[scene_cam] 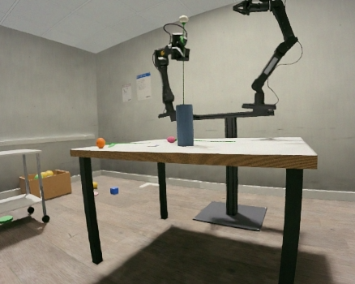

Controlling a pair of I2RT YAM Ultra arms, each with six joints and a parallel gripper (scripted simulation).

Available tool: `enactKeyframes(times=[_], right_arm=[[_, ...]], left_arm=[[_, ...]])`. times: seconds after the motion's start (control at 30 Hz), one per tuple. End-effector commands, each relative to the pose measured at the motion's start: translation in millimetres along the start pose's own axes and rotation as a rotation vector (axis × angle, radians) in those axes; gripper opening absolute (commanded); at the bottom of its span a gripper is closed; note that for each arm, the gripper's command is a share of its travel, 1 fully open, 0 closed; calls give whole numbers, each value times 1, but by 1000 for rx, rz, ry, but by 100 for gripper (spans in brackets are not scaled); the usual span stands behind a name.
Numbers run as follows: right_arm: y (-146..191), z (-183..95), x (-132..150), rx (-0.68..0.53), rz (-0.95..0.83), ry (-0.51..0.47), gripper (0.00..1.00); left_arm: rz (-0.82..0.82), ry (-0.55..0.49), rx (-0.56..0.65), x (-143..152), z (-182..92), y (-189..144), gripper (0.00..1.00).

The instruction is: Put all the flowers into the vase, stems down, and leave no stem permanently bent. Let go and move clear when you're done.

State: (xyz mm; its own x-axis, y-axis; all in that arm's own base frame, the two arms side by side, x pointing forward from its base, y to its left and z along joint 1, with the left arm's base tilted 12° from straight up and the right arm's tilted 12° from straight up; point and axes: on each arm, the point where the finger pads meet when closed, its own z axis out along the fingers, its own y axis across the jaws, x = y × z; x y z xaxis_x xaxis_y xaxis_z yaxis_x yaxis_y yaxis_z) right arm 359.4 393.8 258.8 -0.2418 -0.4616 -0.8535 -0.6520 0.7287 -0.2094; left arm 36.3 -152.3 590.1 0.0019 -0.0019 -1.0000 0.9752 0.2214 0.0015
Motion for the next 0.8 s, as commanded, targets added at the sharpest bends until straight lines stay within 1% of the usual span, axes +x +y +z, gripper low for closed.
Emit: enactKeyframes(times=[0.0,0.1,0.13,0.2,0.23,0.27,0.3,0.37,0.4,0.43,0.47,0.5,0.53,0.63,0.7,0.77], right_arm=[[-3,2,-5,-5,8,-56,0],[5,2,-9,-18,4,-70,0],[1,5,-1,-11,5,-60,0],[1,5,-1,-11,5,-60,0],[-5,8,1,0,12,-65,0],[-2,14,11,-3,7,-50,0],[-1,18,15,-6,6,-45,0],[3,12,4,-13,7,-70,0],[5,12,11,-18,2,-63,0],[-1,7,7,-10,10,-82,0],[-6,13,16,0,14,-72,0],[-4,16,22,-3,12,-68,0],[-3,17,24,-4,11,-68,0],[4,15,18,-16,7,-87,0],[-6,19,34,0,14,-74,0],[-6,19,34,0,14,-74,0]], left_arm=[[-7,14,-1,0,6,-1,30],[-7,14,-1,0,6,-1,30],[-7,14,-1,0,6,-1,30],[-7,14,-1,0,6,-1,30],[-7,14,-1,0,6,-1,30],[-7,14,-1,0,6,-1,30],[-7,14,-1,0,6,-1,30],[-7,14,-1,0,6,-1,30],[-7,14,-1,0,6,-1,30],[-7,14,-1,0,6,-1,30],[-7,14,-1,0,6,-1,30],[-7,14,-1,0,6,-1,30],[-7,14,-1,0,6,-1,30],[-7,14,-1,0,6,-1,30],[-7,14,-1,0,6,-1,30],[-7,14,-1,0,6,-1,30]])
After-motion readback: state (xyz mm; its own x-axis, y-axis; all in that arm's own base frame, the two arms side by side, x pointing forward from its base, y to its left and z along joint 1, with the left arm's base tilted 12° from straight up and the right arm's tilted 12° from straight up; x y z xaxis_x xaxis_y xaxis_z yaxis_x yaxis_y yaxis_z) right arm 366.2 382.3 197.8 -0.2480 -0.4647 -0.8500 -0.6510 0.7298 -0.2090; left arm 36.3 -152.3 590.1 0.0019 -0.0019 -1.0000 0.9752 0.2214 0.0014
